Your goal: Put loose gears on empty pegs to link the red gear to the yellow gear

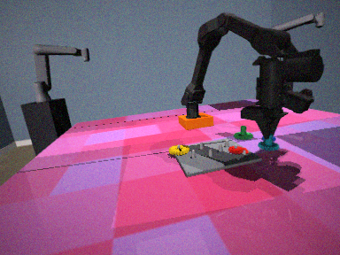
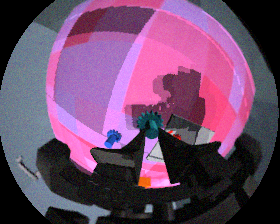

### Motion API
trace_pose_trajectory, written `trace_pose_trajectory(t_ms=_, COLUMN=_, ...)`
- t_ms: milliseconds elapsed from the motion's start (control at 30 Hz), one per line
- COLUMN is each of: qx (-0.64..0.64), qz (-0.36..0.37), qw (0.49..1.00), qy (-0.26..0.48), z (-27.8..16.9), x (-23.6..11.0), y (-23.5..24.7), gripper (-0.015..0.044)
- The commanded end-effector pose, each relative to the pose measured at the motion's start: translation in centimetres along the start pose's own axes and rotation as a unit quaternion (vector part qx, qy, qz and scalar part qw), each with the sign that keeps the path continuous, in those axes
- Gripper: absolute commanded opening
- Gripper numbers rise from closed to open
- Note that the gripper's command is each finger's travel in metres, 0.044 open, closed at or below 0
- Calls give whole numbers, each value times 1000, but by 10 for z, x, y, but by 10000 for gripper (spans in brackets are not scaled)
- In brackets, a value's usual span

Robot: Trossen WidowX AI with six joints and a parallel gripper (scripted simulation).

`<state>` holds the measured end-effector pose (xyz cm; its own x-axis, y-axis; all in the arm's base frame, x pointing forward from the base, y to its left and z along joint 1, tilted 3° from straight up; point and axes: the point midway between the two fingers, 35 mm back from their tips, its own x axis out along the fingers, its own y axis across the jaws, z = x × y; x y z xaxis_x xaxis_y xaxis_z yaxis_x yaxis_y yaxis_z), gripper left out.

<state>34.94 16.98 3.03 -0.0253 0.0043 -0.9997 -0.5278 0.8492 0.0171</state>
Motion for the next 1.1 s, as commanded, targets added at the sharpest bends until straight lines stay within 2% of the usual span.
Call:
trace_pose_trajectory(t_ms=0, qx=2, qz=1, qw=1000, qy=-2, z=2, x=-10, y=0, gripper=0)
trace_pose_trajectory(t_ms=1067, qx=2, qz=1, qw=1000, qy=-2, z=0, x=-88, y=1, gripper=0)
